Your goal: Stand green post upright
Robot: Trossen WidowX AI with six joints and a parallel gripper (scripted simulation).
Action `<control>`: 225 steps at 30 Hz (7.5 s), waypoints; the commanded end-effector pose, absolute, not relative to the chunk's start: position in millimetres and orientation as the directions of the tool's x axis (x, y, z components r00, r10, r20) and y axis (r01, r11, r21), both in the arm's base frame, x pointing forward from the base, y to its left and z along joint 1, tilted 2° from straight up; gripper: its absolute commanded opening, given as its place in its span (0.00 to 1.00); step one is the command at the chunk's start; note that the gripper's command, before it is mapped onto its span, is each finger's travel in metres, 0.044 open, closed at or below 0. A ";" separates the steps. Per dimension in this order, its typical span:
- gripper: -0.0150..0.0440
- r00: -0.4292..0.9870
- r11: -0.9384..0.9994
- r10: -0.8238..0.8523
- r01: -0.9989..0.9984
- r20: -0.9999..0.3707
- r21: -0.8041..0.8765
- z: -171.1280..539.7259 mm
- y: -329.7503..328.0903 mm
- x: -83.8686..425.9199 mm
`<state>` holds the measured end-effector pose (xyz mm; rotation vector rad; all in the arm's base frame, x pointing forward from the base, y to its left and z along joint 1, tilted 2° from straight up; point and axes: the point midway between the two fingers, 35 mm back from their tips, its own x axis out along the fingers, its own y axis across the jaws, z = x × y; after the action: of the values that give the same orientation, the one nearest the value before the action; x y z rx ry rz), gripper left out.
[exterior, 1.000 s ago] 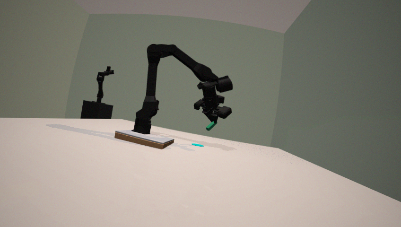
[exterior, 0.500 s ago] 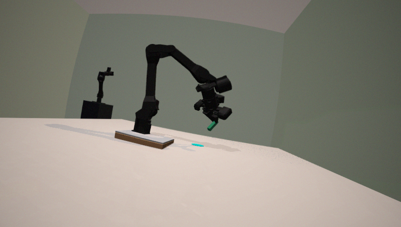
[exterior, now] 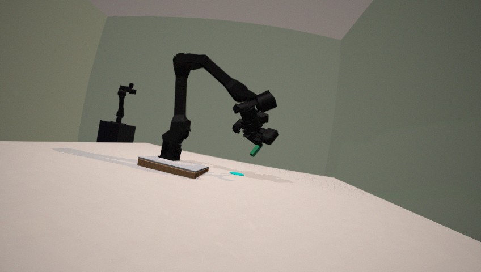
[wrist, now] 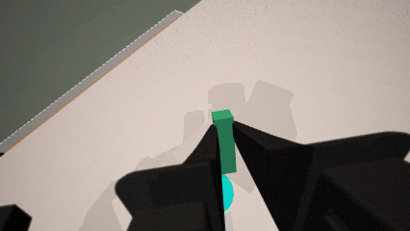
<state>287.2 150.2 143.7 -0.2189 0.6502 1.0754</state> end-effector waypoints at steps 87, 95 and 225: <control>0.29 0.347 0.358 0.926 -0.932 -0.149 0.057 156.4 117.3 250.2; 0.29 0.337 0.343 0.934 -0.938 -0.118 0.037 156.8 114.5 243.2; 0.93 0.313 0.308 0.947 -0.948 -0.065 -0.081 46.7 113.1 222.3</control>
<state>222.4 113.1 46.8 -0.1062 0.0064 1.2562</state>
